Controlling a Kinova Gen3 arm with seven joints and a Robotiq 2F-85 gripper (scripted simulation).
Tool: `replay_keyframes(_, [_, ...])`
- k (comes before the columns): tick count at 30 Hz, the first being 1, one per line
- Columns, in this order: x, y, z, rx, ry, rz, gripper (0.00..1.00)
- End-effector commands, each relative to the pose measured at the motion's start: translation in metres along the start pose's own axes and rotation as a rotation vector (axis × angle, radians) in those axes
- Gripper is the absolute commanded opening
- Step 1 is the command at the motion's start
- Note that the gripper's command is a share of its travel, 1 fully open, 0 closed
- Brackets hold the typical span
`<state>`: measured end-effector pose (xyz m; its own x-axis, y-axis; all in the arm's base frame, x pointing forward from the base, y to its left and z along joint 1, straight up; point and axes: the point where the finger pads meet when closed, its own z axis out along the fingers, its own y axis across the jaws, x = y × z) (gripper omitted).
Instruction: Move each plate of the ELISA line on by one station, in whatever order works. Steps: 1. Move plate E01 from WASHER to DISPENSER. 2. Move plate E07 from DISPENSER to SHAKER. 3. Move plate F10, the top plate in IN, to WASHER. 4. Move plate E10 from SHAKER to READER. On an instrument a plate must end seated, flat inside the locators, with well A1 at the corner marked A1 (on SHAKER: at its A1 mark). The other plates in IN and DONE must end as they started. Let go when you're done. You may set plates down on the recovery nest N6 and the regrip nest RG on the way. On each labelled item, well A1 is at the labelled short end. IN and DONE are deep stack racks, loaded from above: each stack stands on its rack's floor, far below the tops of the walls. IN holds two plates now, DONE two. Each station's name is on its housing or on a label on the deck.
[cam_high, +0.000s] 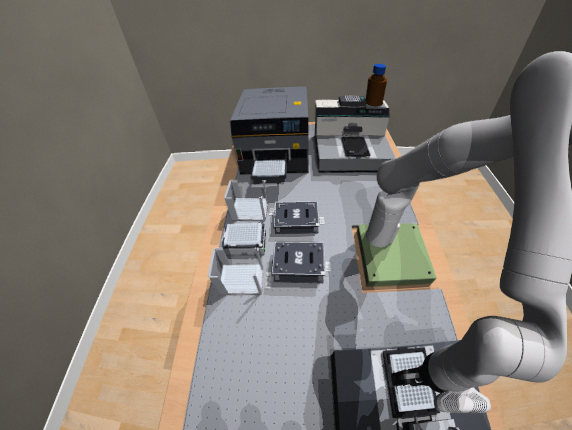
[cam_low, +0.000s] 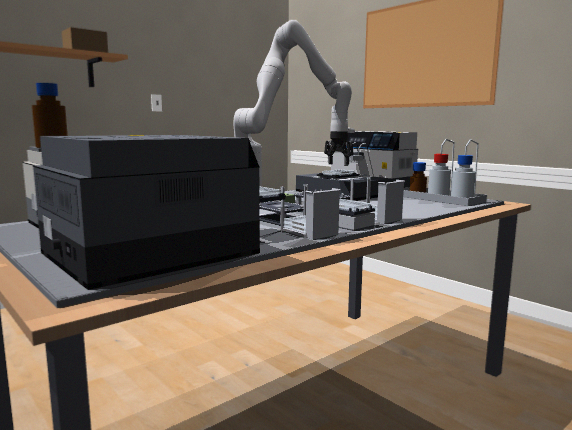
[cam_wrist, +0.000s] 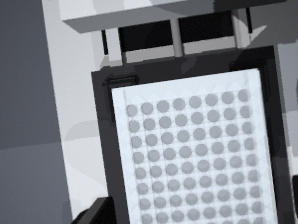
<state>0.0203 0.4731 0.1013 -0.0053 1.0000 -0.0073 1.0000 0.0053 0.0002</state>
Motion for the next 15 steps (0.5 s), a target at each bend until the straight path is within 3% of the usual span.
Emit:
replay_keyframes(1, [0.0005, 0.0, -0.0008, 0.0, 0.002, 0.0, 1.0])
replay_keyframes(15, [0.0005, 0.0, 0.0031, 0.0, 0.002, 0.0, 1.0])
